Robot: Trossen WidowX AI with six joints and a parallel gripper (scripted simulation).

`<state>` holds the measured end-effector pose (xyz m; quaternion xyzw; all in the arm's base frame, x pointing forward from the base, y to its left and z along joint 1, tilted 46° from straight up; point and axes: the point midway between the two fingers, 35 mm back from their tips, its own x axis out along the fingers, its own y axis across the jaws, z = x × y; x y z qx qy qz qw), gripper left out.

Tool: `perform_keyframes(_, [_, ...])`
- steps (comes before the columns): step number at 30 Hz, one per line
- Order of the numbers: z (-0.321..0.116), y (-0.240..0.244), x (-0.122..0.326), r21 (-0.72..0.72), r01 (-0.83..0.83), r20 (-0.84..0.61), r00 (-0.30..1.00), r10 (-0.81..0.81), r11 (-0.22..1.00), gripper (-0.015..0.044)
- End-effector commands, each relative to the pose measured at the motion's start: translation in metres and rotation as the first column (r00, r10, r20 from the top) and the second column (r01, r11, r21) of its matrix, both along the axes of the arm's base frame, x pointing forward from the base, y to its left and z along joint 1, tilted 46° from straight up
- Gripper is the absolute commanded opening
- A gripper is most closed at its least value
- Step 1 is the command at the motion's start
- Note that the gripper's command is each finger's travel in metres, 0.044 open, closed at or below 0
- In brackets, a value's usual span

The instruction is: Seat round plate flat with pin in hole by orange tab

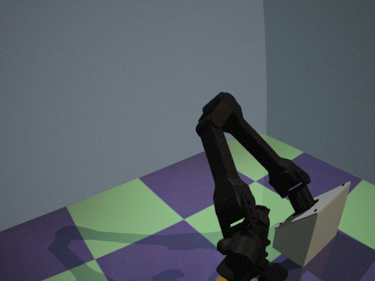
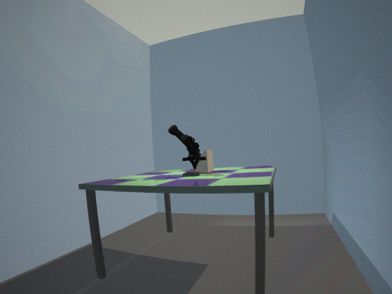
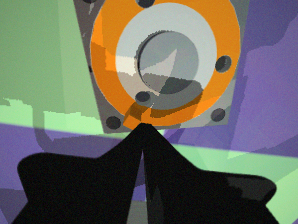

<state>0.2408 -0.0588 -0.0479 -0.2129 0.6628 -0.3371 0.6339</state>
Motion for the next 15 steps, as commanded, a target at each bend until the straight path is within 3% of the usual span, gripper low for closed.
perform_keyframes(1, [-0.005,0.004,0.002,0.011,0.006,-0.002,1.0,-0.006,1.0,0.0])
perform_keyframes(15, [-0.015,0.014,0.014,0.011,0.006,-0.001,1.0,-0.006,1.0,0.0])
